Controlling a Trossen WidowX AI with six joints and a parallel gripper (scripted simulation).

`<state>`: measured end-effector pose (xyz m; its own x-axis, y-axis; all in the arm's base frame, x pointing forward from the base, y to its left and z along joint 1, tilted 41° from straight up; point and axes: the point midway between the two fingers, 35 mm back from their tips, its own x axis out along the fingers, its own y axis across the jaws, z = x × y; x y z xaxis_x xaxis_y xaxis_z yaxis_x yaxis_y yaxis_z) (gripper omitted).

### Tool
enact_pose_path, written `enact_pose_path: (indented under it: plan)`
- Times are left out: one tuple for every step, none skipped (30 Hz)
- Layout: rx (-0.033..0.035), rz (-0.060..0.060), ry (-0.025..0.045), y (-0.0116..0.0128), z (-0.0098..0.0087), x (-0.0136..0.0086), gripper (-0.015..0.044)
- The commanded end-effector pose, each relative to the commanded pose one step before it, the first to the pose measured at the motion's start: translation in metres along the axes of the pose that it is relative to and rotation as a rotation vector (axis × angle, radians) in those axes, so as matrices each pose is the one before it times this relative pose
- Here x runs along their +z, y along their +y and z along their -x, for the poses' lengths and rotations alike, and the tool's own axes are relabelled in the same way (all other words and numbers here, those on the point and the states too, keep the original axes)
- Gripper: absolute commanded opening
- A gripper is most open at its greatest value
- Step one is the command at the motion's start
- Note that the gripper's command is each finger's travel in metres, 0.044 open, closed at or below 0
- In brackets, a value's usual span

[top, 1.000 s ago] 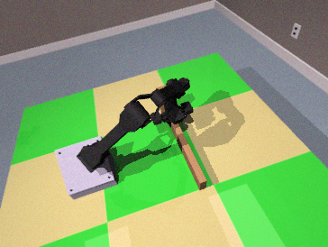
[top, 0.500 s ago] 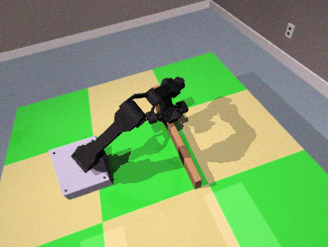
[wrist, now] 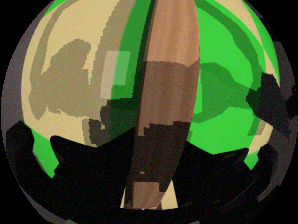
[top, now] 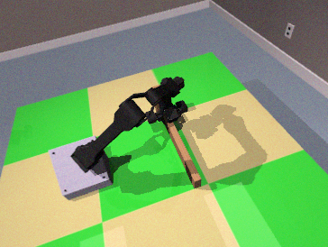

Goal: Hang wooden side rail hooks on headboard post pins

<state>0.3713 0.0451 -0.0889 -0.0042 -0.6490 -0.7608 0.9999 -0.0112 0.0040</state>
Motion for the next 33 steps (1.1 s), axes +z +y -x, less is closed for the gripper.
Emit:
enact_pose_path:
  plan:
    - [0.00829, -0.0008, 0.00491, 0.00063, 0.0038, -0.004, 0.0]
    - [0.0, 0.0, 0.0, -0.00007, -0.00011, -0.00011, 0.0]
    - [0.0, 0.0, 0.0, -0.00004, -0.00011, -0.00011, 0.0]
    - [0.0, 0.0, 0.0, -0.00001, -0.00011, -0.00011, 0.0]
    - [0.0, 0.0, 0.0, 0.00003, -0.00011, -0.0001, 0.0]
    - [0.00001, 0.0, 0.0, 0.00008, -0.0001, -0.0001, 0.0]
    - [0.00001, 0.0, 0.0, 0.00011, -0.00011, -0.00011, 0.0]
    - [0.00001, 0.0, 0.0, 0.00012, -0.00011, -0.00011, 0.0]
    - [0.00001, 0.0, 0.0, 0.00012, -0.00011, -0.00011, 0.0]
    - [0.00001, 0.0, 0.0, 0.00012, -0.00011, -0.00011, 0.0]
    - [0.00001, 0.0, 0.0, 0.00012, -0.00011, -0.00011, 0.0]
    - [0.00001, 0.0, 0.0, 0.00012, -0.00011, -0.00011, 0.0]
    - [0.00001, 0.0, 0.0, 0.00012, -0.00011, -0.00011, 0.0]
    - [0.00001, 0.0, 0.0, 0.00012, -0.00007, -0.00011, 0.0]
    - [0.0, 0.0, 0.0, 0.00007, 0.00001, -0.00007, 0.0]
    - [0.0, 0.0, 0.00001, 0.00007, 0.00006, -0.00006, 0.0]
    - [0.0, 0.0, 0.00001, 0.00007, 0.00007, -0.00007, 0.0]
    - [0.0, 0.0, 0.00001, 0.00008, 0.00008, -0.00007, 0.0]
    - [0.0, 0.0, 0.00001, 0.00006, 0.00008, -0.00007, 0.0]
    - [0.0, 0.0, 0.00001, 0.00006, 0.00012, -0.00011, 0.0]
    - [0.0, 0.0, 0.00001, 0.00002, 0.00012, -0.00012, 0.0]
    - [0.0, 0.0, 0.00001, -0.00004, 0.00011, -0.00011, 0.0]
    - [0.0, 0.0, 0.00001, -0.00009, 0.00011, -0.00011, 0.0]
    - [0.0, 0.0, 0.00001, -0.00011, 0.00011, -0.00012, 0.0]
    - [0.0, 0.0, 0.00001, -0.00011, 0.00011, -0.00012, 0.0]
    - [0.0, 0.0, 0.00001, -0.00011, 0.00011, -0.00012, 0.0]
    - [0.0, 0.0, 0.00001, -0.00011, 0.00011, -0.00012, 0.0]
    - [0.0, 0.0, 0.00001, -0.00011, 0.00011, -0.00012, 0.0]
    - [0.0, 0.0, 0.00001, -0.00011, 0.00011, -0.00012, 0.0]
    - [0.0, 0.0, 0.00001, -0.00011, 0.00011, -0.00012, 0.0]
    - [0.0, 0.0, 0.00001, -0.00011, 0.00011, -0.00012, 0.0]
    - [0.0, 0.0, 0.00001, -0.00011, 0.00006, -0.00012, 0.0]
    - [0.0, 0.0, 0.00001, -0.00008, -0.00003, -0.00011, 0.0]
